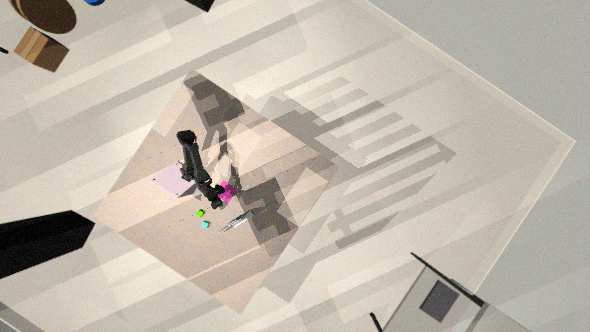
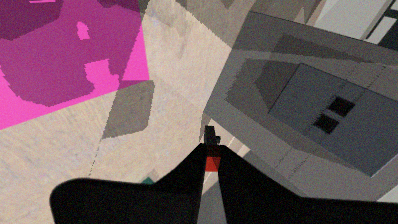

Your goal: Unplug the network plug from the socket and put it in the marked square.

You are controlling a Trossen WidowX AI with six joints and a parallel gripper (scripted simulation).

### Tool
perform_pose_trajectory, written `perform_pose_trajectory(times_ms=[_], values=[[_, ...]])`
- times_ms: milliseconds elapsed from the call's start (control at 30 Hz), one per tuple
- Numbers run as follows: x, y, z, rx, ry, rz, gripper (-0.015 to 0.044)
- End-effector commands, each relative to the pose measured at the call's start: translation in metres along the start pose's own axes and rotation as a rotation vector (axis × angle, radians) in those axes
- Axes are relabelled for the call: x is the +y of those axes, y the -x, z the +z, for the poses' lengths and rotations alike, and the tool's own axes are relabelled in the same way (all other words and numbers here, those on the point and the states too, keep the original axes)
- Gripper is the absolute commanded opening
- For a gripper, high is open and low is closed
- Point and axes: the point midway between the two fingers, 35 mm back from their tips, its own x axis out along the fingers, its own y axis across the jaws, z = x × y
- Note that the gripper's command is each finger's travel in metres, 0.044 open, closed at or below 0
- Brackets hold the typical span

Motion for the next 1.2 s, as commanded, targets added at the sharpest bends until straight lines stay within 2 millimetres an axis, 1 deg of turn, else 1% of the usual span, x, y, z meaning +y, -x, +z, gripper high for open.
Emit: perform_pose_trajectory(times_ms=[0, 367, 700, 933, 1167], values=[[0.013, 0.001, 0.003, -0.083, 0.043, 0.071, 0.0], [0.035, 0.012, 0.015, -0.312, 0.111, 0.162, 0.0], [0.042, 0.03, 0.029, -0.532, 0.148, 0.152, 0.0], [0.043, 0.031, 0.03, -0.547, 0.15, 0.148, 0.0], [0.047, 0.026, 0.031, -0.544, 0.152, 0.15, 0.0]])
